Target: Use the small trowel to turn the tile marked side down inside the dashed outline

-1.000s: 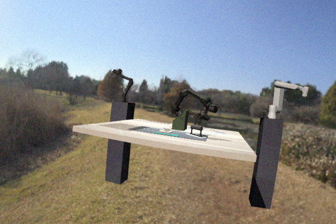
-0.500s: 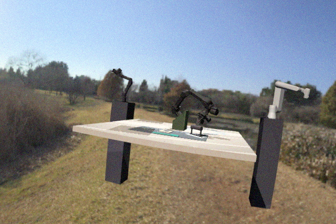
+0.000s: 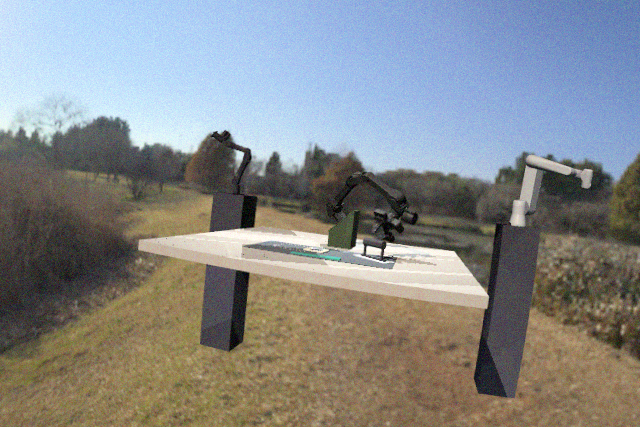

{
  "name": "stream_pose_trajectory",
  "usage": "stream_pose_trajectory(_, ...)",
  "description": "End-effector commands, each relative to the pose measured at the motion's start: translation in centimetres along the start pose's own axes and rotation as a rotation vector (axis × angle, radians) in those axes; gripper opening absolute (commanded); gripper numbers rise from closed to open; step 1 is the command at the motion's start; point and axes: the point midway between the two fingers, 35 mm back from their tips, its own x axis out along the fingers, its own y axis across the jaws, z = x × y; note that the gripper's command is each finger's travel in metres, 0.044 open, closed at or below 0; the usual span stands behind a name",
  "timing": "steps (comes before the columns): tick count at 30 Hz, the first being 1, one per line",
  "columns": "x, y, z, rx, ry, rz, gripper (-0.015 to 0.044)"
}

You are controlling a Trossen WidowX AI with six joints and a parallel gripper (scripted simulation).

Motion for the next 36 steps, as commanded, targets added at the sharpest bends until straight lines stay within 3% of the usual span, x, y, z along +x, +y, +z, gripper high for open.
stream_pose_trajectory(1,0.0,0.7,-0.1,0.127,-0.006,-0.045,0.03)
stream_pose_trajectory(36,4.0,0.8,0.4,0.214,-0.005,-0.062,0.03)
